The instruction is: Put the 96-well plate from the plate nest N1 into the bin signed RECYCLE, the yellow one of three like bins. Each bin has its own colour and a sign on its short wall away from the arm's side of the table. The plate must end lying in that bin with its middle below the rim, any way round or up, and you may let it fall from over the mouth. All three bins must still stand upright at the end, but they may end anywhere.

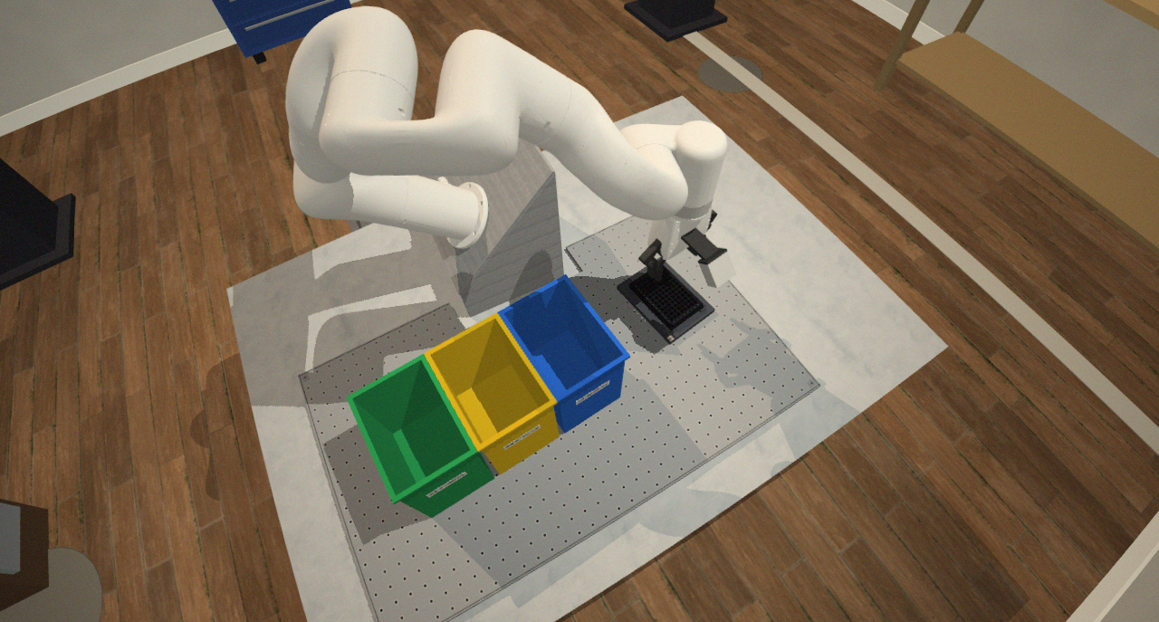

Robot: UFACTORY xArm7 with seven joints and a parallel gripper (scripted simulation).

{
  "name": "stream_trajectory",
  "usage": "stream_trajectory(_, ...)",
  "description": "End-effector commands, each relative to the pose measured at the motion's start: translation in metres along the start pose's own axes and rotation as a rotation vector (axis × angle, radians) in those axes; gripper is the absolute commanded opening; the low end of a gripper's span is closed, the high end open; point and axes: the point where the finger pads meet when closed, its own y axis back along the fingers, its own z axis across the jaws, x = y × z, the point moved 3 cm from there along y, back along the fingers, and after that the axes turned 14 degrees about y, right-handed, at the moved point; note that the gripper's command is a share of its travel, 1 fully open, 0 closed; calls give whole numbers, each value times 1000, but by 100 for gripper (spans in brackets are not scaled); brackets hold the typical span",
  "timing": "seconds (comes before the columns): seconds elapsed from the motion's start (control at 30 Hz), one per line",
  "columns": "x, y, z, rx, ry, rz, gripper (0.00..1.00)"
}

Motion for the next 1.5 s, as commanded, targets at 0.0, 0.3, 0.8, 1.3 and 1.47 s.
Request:
stream_trajectory(0.0,1,-2,-1,3,0,4,100)
stream_trajectory(0.3,1,-17,-1,3,0,4,100)
stream_trajectory(0.8,1,-39,-1,3,0,4,100)
stream_trajectory(1.3,1,-60,-1,3,0,4,100)
stream_trajectory(1.47,1,-69,-1,3,0,4,100)
